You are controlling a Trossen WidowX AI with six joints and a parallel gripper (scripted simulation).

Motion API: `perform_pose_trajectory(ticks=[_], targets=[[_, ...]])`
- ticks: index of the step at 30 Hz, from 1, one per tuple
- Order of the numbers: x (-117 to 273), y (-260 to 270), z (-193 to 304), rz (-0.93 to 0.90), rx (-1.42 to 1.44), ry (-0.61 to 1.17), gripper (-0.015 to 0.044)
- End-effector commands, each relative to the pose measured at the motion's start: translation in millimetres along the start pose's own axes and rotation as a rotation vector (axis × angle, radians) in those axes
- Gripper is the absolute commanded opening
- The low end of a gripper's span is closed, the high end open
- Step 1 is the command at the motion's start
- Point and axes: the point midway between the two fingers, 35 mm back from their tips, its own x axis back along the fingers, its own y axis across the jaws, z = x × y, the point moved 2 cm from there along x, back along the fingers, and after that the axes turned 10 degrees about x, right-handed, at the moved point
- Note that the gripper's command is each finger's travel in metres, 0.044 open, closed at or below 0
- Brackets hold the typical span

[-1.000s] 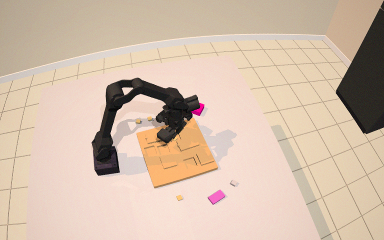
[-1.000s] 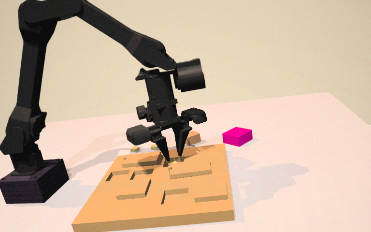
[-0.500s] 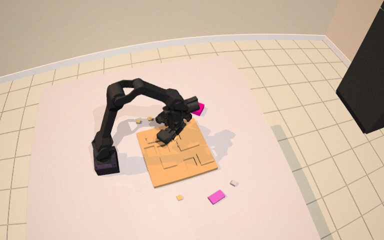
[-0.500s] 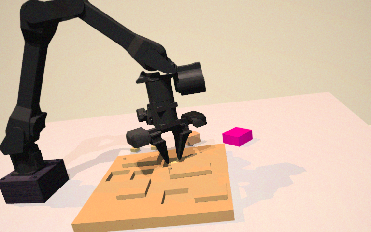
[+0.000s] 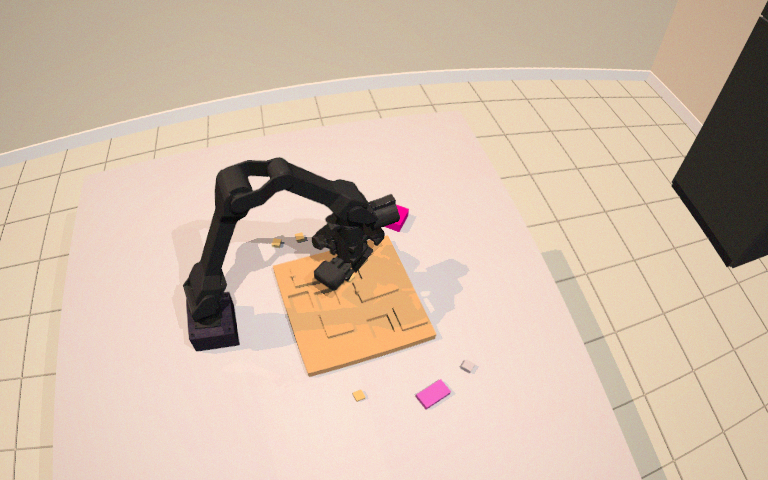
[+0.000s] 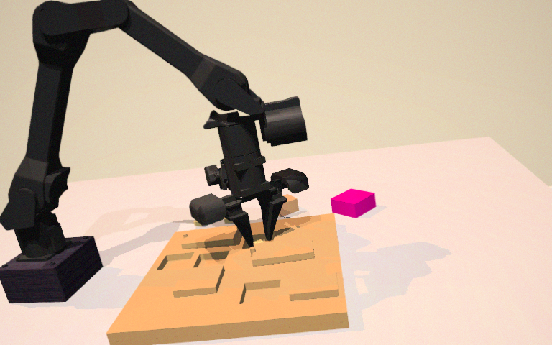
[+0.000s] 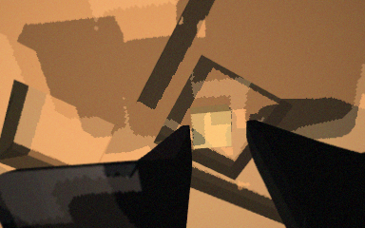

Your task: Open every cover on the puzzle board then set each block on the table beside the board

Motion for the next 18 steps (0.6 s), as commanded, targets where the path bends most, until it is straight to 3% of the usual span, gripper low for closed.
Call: perform_pose_trajectory(ticks=[1, 6, 18], targets=[[-5.7, 1.4, -1.9, -0.007, 0.001, -0.011, 0.0144], [-5.7, 1.4, -1.9, -0.007, 0.001, -0.011, 0.0144], [-2.6, 0.8, -0.7, -0.004, 0.000, -0.003, 0.0080]])
